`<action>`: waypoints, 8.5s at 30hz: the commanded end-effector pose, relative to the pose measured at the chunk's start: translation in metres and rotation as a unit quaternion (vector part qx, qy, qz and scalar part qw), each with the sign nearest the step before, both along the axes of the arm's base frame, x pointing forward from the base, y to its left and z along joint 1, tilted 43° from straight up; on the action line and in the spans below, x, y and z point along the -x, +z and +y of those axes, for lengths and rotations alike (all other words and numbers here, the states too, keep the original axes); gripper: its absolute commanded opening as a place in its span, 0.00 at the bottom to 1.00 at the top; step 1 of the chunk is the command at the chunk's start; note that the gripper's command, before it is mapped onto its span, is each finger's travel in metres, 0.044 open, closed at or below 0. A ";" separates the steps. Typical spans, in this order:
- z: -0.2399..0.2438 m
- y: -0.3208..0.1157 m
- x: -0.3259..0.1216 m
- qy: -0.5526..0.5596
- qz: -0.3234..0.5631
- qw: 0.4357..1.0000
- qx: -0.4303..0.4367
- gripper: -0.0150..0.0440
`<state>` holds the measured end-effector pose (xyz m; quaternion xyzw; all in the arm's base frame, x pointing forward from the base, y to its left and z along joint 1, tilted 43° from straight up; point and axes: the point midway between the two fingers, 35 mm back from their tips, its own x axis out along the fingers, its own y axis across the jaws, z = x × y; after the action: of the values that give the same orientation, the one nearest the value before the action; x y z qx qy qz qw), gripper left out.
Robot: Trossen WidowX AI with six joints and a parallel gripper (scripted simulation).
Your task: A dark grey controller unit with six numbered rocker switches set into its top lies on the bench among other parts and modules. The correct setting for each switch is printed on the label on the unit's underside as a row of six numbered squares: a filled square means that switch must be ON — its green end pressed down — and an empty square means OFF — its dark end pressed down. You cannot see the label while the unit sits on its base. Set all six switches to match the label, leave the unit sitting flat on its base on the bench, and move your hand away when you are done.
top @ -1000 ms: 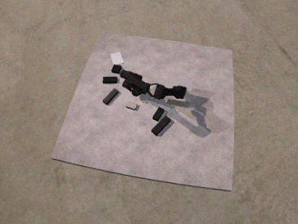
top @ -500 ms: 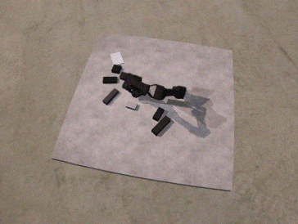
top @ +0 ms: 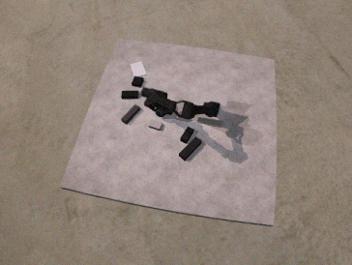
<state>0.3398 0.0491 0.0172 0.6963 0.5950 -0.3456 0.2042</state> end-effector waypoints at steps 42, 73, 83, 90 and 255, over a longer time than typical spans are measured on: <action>0.029 -0.018 -0.001 -0.004 0.008 1.000 0.003 0.83; -0.039 -0.027 0.015 0.000 0.002 1.000 0.003 1.00; -0.039 -0.027 0.015 0.000 0.002 1.000 0.003 1.00; -0.039 -0.027 0.015 0.000 0.002 1.000 0.003 1.00; -0.063 0.002 0.040 0.013 0.030 0.999 0.002 0.78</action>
<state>0.2866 -0.0094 0.0264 0.6887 0.5988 -0.3613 0.1912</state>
